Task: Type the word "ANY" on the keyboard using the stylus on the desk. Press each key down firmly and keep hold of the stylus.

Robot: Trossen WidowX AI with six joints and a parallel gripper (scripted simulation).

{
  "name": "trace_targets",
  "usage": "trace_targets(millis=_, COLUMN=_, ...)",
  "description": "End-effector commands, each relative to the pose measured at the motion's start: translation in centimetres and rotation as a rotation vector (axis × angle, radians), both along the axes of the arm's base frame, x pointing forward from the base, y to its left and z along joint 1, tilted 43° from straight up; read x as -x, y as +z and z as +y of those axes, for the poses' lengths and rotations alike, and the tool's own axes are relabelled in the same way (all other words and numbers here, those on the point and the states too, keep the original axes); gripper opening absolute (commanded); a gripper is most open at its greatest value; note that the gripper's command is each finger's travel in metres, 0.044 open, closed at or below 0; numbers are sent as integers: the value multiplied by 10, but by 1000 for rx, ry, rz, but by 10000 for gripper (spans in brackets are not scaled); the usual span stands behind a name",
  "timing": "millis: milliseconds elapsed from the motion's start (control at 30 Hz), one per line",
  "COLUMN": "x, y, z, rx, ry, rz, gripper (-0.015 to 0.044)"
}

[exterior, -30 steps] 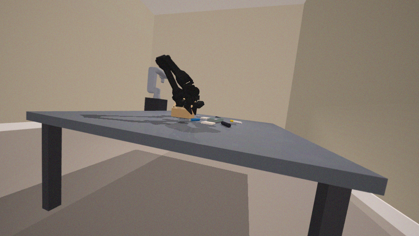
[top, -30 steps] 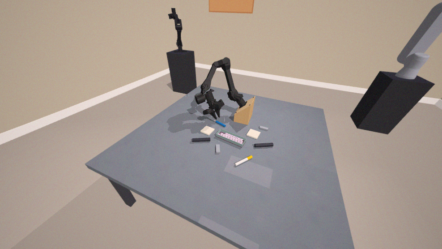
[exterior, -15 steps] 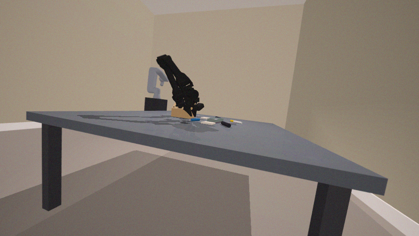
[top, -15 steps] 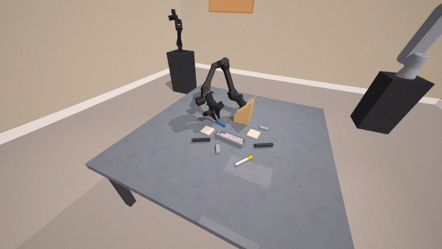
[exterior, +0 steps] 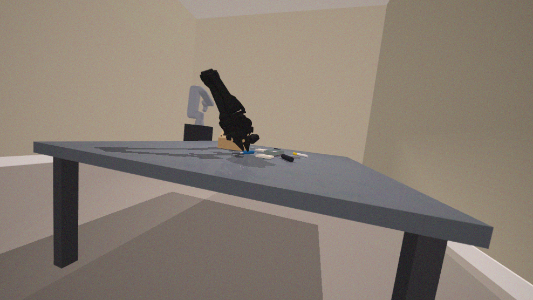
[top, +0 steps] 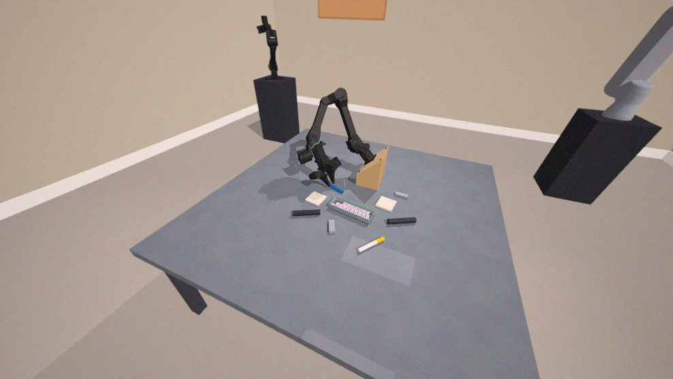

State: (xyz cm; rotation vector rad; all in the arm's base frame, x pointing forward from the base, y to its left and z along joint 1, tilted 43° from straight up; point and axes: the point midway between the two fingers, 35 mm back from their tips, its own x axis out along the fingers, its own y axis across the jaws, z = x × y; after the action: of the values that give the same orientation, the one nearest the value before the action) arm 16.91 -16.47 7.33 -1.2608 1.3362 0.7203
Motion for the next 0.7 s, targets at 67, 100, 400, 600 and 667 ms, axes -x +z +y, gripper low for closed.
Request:
trace_targets(millis=67, x=1, y=-6, z=-3, rx=-5, ry=5, rz=2, gripper=150)
trace_targets(millis=100, x=1, y=-6, z=-3, rx=-5, ry=5, rz=2, gripper=150)
trace_targets(millis=400, x=0, y=-7, z=-6, rx=-1, ry=-1, rz=2, gripper=71)
trace_targets(millis=600, x=0, y=-6, z=-5, rx=-1, ry=-1, rz=2, gripper=0)
trace_targets(millis=667, x=0, y=-3, z=-2, rx=-2, ry=-1, rz=2, gripper=0)
